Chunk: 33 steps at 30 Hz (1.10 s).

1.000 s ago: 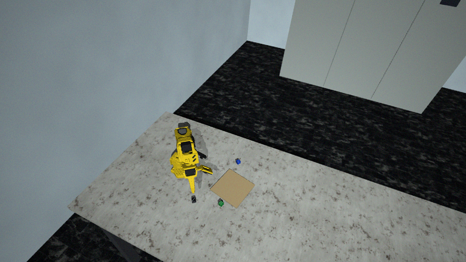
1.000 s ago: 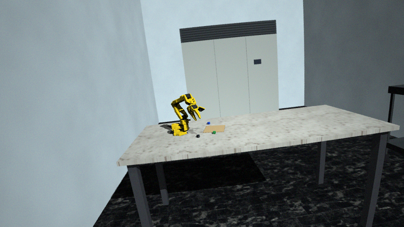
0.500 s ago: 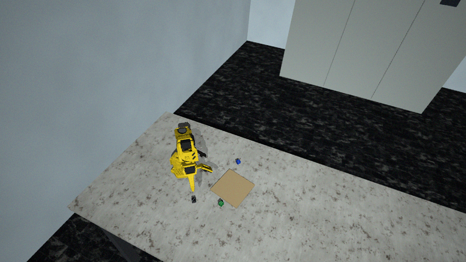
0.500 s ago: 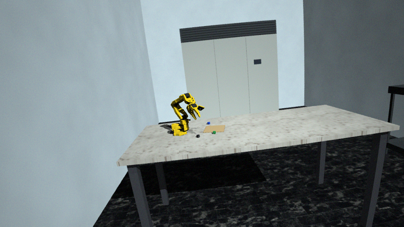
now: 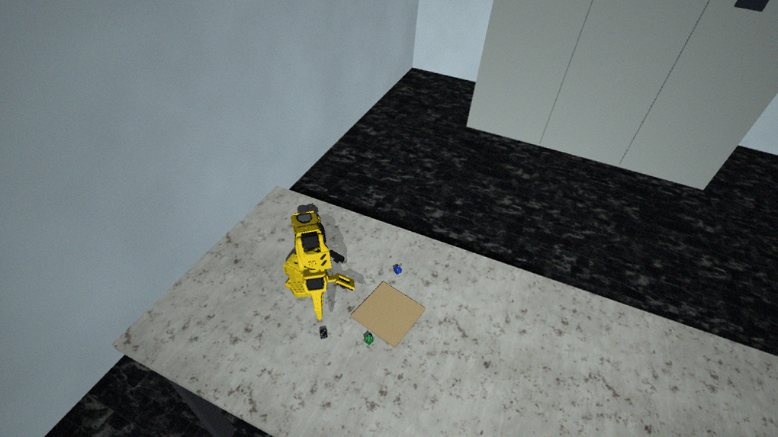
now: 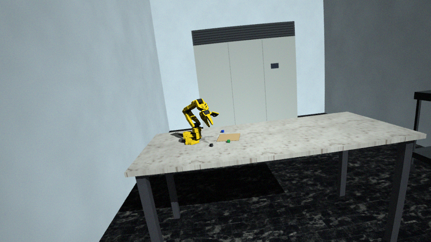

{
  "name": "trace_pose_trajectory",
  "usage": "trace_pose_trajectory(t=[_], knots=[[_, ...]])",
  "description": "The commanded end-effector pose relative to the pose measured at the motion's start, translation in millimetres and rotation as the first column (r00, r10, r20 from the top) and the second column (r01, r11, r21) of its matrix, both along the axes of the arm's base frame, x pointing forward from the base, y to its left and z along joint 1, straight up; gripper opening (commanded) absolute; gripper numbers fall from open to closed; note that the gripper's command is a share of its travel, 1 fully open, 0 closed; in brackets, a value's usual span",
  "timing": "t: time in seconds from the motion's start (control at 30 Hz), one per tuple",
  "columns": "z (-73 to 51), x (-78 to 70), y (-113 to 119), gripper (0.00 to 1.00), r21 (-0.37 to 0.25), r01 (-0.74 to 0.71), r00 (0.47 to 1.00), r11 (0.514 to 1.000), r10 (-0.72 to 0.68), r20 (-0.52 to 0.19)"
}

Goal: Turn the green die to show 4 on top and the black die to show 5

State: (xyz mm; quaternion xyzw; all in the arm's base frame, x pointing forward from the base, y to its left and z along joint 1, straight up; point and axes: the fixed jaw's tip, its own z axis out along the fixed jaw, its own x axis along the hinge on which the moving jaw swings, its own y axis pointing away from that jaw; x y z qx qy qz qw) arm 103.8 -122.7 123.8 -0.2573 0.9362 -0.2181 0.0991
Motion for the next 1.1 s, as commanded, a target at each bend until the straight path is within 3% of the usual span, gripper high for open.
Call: trace_pose_trajectory(t=[0.0,0.27,0.33,0.43,0.6,0.8,0.83,0.9,1.07], knots=[[6.1,3.5,-1.5,0.25,0.025,0.079,0.996,0.997,-0.08,0.04],[4.7,8.6,-1.2,0.25,0.152,0.295,0.949,0.943,-0.309,0.071],[4.7,8.6,-1.2,0.25,0.152,0.295,0.949,0.943,-0.309,0.071],[4.0,10.8,-1.3,0.25,0.205,0.385,0.911,0.9,-0.406,0.072],[2.6,14.9,-1.6,0.25,0.29,0.53,0.822,0.797,-0.567,0.057],[0.5,19.7,-2.4,0.25,0.372,0.676,0.68,0.636,-0.733,0.018],[0.1,20.4,-2.5,0.25,0.383,0.696,0.655,0.607,-0.756,0.009],[0.1,20.4,-2.5,0.25,0.383,0.696,0.655,0.607,-0.756,0.009],[-1.7,23.9,-3.4,0.25,0.425,0.777,0.525,0.464,-0.85,-0.033]])
